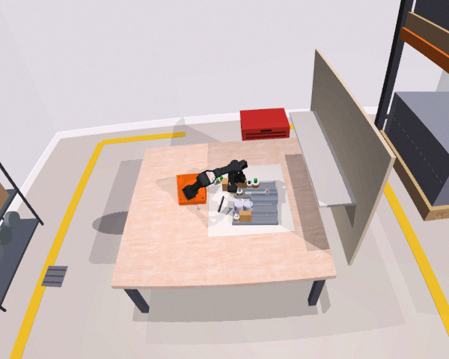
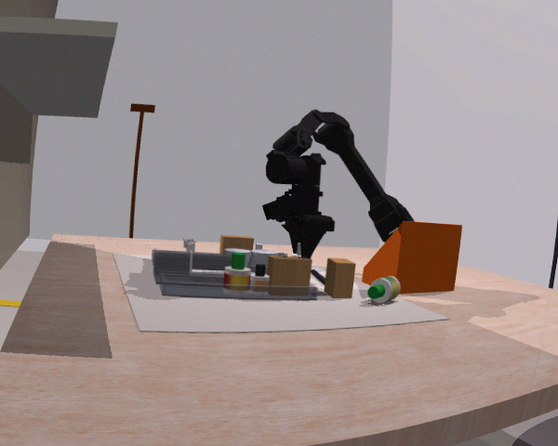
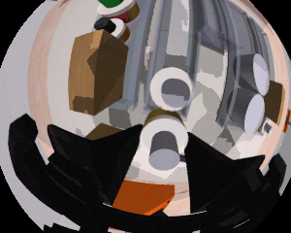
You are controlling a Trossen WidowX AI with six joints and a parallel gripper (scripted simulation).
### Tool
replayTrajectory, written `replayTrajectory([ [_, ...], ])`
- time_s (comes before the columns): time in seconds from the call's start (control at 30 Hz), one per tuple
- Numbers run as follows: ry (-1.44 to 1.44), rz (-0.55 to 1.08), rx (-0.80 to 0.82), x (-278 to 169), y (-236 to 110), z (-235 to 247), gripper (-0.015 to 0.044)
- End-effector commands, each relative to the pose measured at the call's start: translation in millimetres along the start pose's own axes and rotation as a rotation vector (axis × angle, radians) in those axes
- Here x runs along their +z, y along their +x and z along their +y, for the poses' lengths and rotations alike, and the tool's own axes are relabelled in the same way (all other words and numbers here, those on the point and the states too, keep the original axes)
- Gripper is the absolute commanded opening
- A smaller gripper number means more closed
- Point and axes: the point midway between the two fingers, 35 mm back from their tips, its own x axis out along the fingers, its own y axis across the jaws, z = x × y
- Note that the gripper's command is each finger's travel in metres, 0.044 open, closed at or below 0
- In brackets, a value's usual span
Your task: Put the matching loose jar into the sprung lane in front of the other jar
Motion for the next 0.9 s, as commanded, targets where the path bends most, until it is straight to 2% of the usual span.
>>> replayTrajectory([
  [0.0,0.012,-0.022,0.0,9.6,-2.0,-0.1,0.0],
  [0.87,0.012,-0.023,0.0,19.4,-2.9,-0.4,0.0],
])
